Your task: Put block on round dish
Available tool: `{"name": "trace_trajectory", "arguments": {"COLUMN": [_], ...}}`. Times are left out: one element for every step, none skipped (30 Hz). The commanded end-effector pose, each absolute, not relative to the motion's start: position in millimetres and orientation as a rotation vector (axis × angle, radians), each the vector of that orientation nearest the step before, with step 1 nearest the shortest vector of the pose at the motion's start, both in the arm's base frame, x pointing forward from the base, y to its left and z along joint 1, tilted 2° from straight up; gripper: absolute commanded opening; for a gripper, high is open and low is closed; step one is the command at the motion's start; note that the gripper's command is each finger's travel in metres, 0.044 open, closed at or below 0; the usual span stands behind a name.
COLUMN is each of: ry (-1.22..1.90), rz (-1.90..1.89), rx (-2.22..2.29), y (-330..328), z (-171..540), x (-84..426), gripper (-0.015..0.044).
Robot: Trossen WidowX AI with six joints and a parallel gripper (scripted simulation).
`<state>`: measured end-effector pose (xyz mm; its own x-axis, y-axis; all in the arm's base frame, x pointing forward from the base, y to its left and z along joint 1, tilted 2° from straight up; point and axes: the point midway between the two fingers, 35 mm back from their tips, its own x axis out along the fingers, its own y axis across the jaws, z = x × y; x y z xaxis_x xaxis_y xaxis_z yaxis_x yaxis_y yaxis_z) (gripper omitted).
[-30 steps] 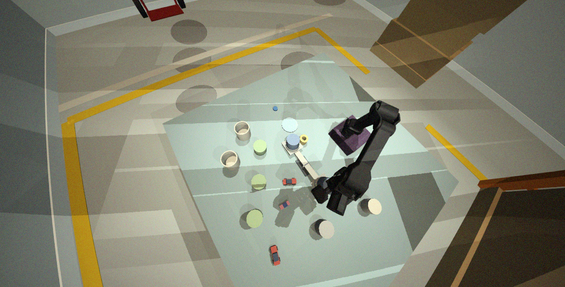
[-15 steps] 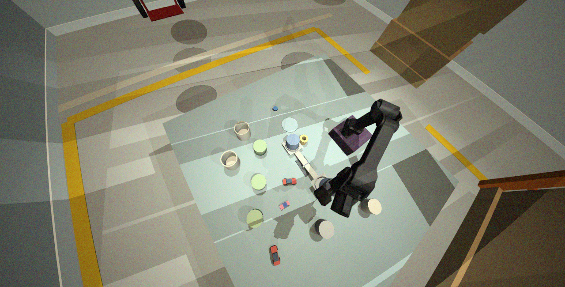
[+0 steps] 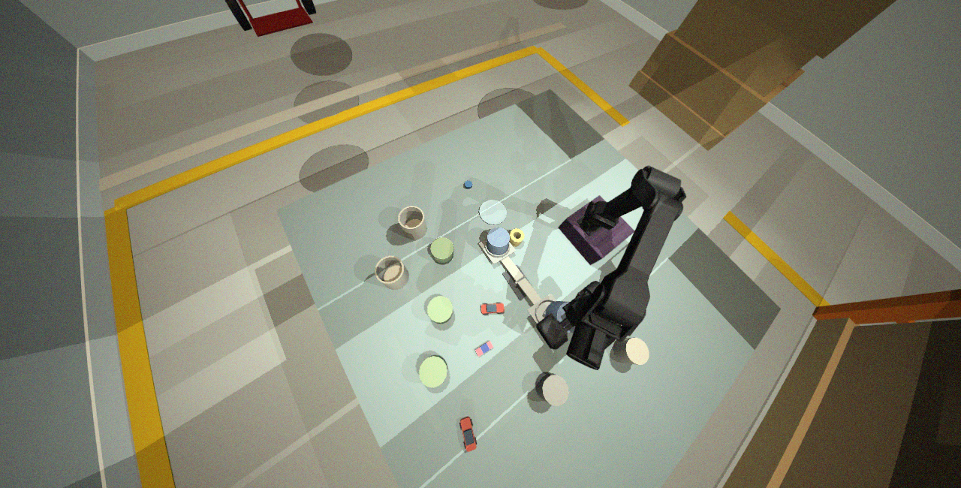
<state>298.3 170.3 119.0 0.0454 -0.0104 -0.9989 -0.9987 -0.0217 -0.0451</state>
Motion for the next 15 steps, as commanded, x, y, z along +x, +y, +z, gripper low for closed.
{"name": "trace_trajectory", "arguments": {"ry": [1.163, 1.163, 1.163, 1.163, 1.163, 1.163, 1.163, 1.163, 1.163, 1.163, 1.163, 1.163, 1.163, 1.163, 1.163], "rz": [1.180, 1.180, 1.180, 1.180, 1.180, 1.180, 1.180, 1.180, 1.180, 1.180, 1.180, 1.180, 1.180, 1.180, 1.180], "rx": [-1.249, -1.249, -1.249, -1.249, -1.249, -1.249, -1.249, -1.249, -1.249, -1.249, -1.249, -1.249, -1.249, -1.249, -1.249], "y": [170.9, 170.8, 170.7, 170.6, 170.4, 170.3, 170.2, 170.1, 169.9, 169.8, 169.7, 169.5, 169.4, 169.2, 169.1], "z": [127.9, 129.2, 130.5, 131.8, 133.1, 134.3, 135.6, 136.9, 138.2, 139.5, 140.8, 142.0, 143.3, 144.6, 145.4], "x": [298.2, 297.9, 297.6, 297.4, 297.1, 296.8, 296.5, 296.3, 296.0, 295.7, 295.4, 295.0, 294.7, 294.4, 294.2], "gripper": [0.0000, 0.0000, 0.0000, 0.0000, 0.0000, 0.0000, 0.0000, 0.0000, 0.0000, 0.0000, 0.0000, 0.0000, 0.0000, 0.0000, 0.0000]}}
